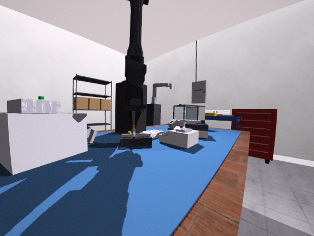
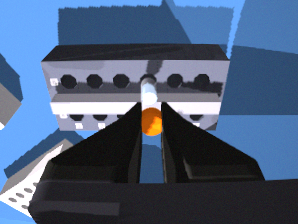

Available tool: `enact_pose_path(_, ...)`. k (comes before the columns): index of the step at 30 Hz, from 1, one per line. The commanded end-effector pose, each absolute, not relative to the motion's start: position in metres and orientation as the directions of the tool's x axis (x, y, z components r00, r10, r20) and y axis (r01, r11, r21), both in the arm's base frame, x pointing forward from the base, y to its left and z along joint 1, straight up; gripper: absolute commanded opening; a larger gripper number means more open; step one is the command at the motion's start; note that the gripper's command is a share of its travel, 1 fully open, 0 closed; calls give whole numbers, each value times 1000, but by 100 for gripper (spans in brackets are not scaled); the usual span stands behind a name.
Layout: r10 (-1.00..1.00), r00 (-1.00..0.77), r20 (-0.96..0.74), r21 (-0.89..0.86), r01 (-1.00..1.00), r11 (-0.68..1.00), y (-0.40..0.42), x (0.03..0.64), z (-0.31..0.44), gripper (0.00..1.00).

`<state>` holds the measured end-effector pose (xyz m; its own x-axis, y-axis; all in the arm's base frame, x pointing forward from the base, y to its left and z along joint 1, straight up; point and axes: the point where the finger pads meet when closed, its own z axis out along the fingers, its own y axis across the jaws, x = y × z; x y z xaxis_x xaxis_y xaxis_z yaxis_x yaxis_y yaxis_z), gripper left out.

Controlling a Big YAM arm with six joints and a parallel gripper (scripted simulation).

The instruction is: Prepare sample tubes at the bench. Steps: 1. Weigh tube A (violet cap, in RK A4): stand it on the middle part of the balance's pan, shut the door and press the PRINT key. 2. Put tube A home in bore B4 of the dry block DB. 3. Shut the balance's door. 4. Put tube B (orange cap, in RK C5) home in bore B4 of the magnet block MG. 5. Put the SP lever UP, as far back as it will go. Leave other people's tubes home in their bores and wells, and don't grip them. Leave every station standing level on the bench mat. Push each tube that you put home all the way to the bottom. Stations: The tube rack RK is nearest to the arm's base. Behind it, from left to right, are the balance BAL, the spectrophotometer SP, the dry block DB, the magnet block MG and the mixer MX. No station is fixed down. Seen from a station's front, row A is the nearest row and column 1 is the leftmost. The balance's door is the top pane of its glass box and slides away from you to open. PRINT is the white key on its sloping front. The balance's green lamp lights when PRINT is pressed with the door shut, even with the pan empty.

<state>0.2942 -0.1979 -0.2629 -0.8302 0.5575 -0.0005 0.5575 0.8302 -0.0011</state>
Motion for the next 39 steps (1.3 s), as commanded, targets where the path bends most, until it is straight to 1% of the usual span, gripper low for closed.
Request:
enact_pose_path(1, 558, -829, -10, 0, 558, 830, -201, 299, -262, 9)
enact_pose_path(39, 562, -827, -4, 0, 562, 827, -197, 295, -276, 9)
